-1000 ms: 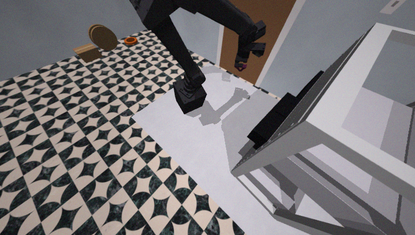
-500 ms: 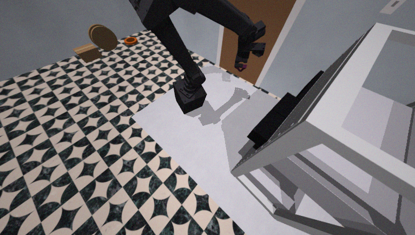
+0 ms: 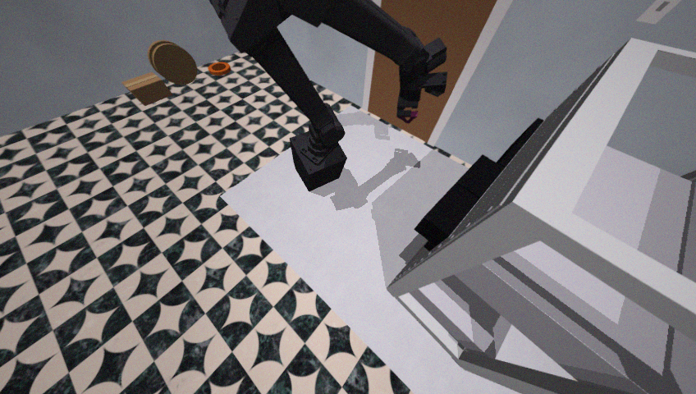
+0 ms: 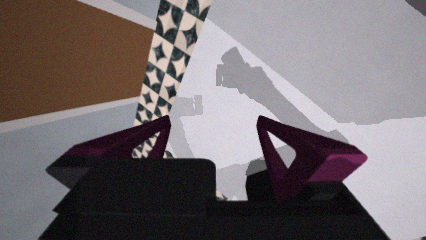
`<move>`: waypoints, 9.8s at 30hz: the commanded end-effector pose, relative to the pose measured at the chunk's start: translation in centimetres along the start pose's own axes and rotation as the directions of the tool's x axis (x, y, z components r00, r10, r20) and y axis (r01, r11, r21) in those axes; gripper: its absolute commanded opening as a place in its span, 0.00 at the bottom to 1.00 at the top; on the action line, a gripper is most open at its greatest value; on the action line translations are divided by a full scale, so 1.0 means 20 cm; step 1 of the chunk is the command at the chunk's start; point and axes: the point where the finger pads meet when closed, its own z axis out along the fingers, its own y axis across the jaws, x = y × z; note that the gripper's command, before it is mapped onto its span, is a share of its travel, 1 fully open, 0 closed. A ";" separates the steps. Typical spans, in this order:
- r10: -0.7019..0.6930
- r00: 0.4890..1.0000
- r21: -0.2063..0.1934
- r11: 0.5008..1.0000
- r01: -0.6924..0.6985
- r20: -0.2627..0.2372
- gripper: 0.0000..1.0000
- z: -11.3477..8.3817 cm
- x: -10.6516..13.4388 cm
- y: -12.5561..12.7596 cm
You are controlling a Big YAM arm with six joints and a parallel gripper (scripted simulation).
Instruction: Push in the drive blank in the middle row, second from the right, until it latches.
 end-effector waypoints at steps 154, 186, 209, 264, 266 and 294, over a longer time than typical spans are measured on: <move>-0.753 0.501 0.904 -0.365 0.223 -0.428 1.00 -1.20 -0.55 -1.53; -0.755 0.501 0.905 -0.370 0.210 -0.424 1.00 -1.23 -0.58 -1.52; -0.754 0.502 0.905 -0.369 0.211 -0.425 1.00 -1.23 -0.57 -1.53; -0.744 0.495 0.893 -0.406 0.197 -0.448 1.00 -1.54 -0.33 -1.93; -0.744 0.495 0.893 -0.406 0.197 -0.448 1.00 -1.54 -0.33 -1.93; -0.744 0.495 0.893 -0.406 0.197 -0.448 1.00 -1.54 -0.33 -1.93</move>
